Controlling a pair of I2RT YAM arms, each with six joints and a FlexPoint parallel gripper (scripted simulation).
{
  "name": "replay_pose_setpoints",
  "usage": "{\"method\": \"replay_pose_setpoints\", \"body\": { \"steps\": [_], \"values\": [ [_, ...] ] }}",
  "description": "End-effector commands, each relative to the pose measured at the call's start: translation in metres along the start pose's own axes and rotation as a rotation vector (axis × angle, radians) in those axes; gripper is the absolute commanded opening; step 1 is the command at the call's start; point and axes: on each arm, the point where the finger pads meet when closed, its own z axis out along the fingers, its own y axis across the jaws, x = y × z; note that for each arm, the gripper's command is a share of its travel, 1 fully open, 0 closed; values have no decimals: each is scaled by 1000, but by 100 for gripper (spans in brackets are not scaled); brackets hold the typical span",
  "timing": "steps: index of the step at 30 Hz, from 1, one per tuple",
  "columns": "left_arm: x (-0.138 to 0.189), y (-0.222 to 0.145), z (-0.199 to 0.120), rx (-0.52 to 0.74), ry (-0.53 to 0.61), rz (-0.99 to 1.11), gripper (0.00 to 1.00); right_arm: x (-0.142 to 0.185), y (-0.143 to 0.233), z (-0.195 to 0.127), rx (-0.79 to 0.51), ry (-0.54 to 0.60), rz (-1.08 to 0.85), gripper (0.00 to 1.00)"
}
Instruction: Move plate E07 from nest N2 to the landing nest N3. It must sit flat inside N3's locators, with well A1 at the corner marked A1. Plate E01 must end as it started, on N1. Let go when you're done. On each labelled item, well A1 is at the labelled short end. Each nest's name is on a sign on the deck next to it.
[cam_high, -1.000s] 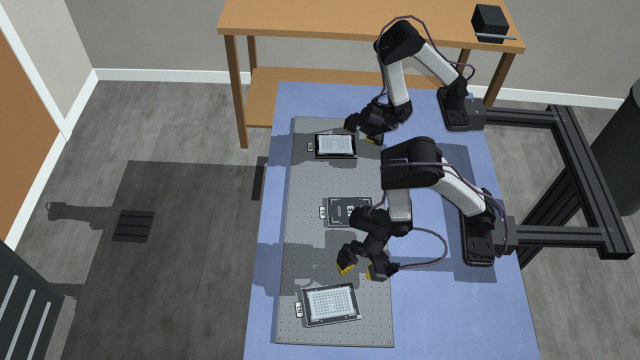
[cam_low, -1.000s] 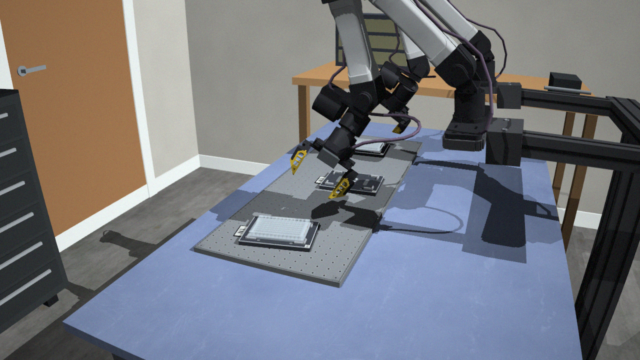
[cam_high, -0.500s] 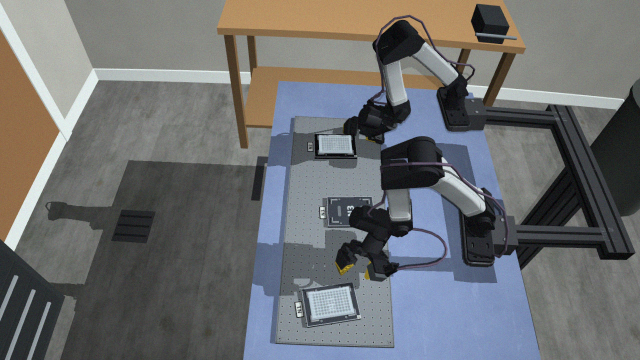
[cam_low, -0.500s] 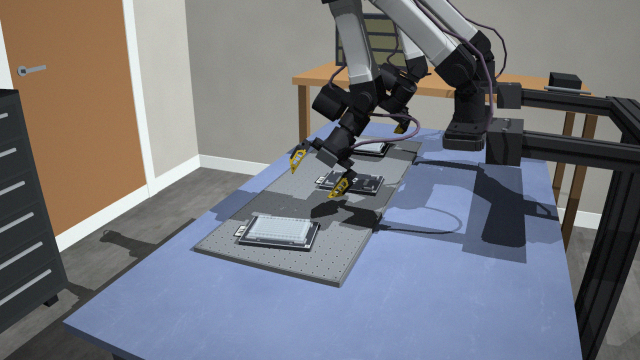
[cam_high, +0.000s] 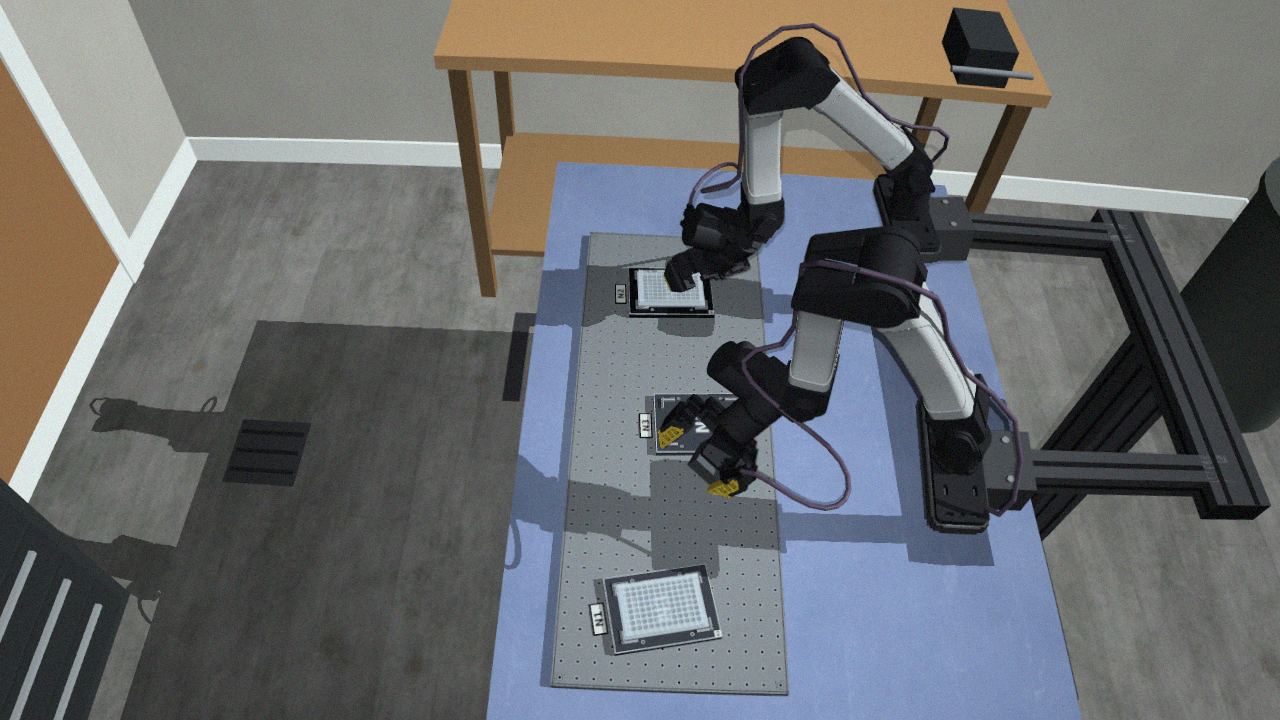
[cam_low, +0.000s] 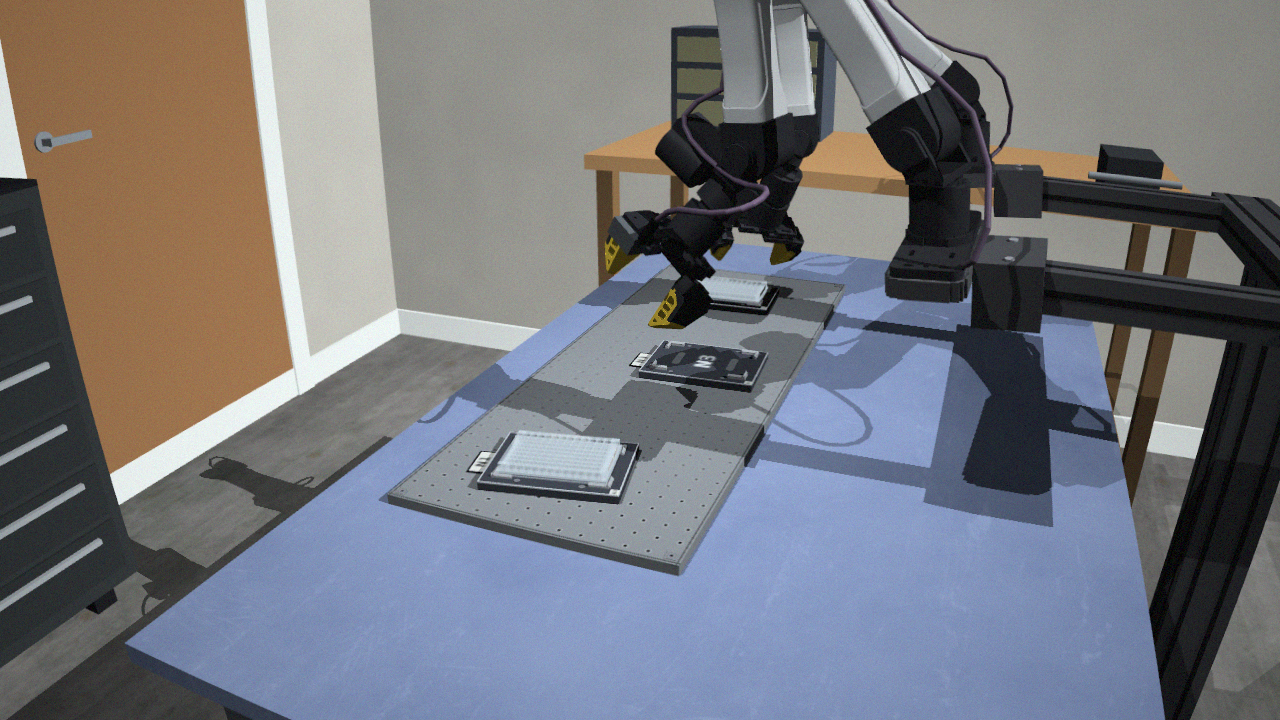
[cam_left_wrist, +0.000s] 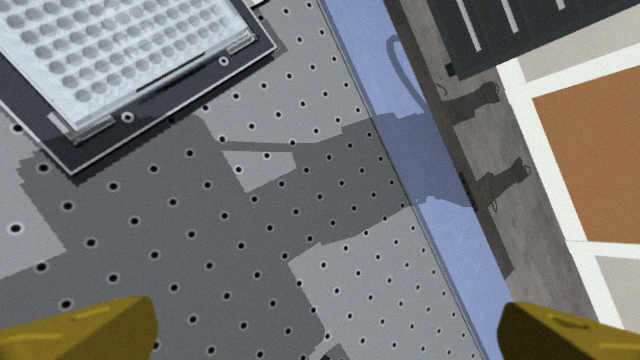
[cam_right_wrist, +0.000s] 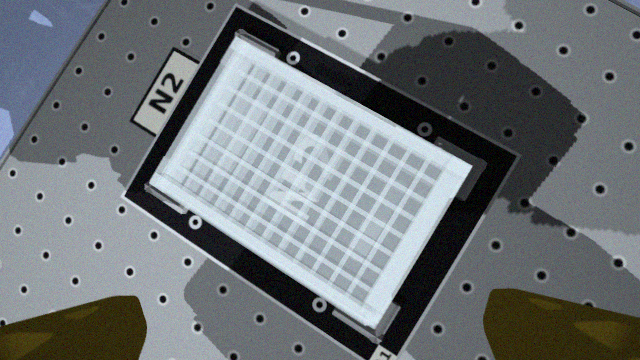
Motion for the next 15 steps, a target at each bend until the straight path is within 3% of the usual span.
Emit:
{"method": "replay_pose_setpoints", "body": {
  "steps": [1,7,15],
  "values": [
    [20,-27,-23,80,99,268,100,13,-10,10,78,110,-241,100],
    [45,-49,-47,180,156,471,100,14,-11,16,98,171,-380,100],
    [99,-86,-114,442,242,899,100,12,-12,26,113,307,-661,100]
  ]
}}
